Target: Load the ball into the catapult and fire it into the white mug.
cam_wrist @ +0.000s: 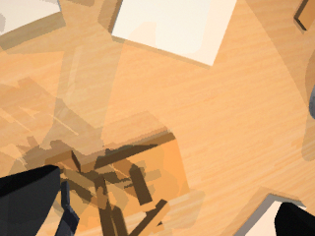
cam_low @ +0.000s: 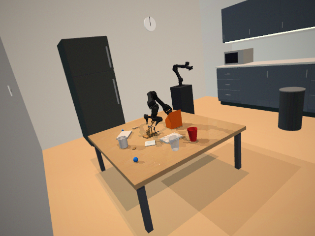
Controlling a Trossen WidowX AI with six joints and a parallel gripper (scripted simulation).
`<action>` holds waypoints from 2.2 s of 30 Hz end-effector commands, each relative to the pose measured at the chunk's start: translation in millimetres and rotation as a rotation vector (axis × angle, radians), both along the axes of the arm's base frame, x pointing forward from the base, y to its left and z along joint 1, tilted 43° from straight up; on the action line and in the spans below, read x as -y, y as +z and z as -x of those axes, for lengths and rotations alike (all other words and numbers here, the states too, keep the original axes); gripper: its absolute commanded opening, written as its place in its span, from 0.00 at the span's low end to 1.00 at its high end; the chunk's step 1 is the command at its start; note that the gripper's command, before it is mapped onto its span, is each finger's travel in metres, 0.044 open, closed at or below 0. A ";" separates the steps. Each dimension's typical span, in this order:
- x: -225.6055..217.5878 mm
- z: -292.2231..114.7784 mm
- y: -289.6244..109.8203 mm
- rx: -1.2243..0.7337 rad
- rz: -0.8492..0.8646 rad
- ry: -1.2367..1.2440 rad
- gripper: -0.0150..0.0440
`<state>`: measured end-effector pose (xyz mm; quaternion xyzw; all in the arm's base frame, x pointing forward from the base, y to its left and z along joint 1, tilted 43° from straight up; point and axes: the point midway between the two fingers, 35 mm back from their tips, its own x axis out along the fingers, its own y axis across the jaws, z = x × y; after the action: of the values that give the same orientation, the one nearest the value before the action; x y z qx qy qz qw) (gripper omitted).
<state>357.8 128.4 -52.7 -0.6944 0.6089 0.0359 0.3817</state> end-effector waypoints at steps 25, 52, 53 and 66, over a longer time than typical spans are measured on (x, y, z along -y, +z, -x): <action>0.8 -130.7 93.2 0.757 -0.495 -0.363 1.00; 22.5 -183.6 161.9 1.131 -0.714 -0.533 1.00; 22.5 -183.6 161.9 1.131 -0.714 -0.533 1.00; 22.5 -183.6 161.9 1.131 -0.714 -0.533 1.00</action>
<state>540.8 103.2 108.0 -0.2718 0.4205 -0.2282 0.8350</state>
